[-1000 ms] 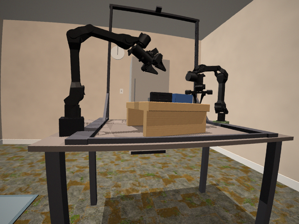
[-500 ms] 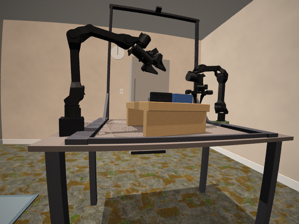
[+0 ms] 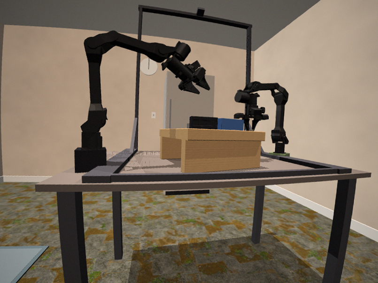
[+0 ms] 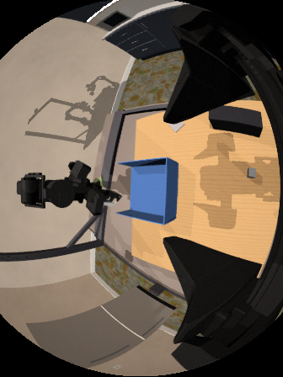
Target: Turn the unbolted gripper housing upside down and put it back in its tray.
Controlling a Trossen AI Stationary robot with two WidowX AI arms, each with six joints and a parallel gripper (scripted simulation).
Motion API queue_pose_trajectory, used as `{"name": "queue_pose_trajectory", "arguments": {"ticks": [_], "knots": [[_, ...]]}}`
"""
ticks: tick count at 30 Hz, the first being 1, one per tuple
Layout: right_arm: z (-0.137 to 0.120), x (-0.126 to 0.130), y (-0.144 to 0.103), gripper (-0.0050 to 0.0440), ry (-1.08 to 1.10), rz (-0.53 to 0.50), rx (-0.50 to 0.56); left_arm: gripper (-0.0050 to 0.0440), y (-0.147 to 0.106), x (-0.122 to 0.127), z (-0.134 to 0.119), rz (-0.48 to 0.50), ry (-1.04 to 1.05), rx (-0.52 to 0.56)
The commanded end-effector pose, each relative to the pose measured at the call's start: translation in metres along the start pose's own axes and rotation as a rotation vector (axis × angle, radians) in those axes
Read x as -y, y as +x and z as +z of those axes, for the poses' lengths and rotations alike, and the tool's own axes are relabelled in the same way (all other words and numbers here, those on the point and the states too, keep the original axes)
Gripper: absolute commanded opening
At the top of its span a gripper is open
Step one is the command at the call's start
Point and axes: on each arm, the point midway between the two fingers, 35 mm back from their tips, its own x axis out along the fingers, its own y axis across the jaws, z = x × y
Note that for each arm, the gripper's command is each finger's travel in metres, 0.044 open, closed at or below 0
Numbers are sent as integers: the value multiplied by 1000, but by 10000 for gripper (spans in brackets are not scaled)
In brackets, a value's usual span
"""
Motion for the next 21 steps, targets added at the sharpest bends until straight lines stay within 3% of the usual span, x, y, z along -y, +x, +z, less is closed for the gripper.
{"name": "queue_pose_trajectory", "arguments": {"ticks": [1,21], "knots": [[9,0,-8,440,-5,4,30,111,-5,0,-1,-18,-59,1],[9,0,-8,440,-5,4,30,111,-5,0,-1,-18,-359,-2]]}}
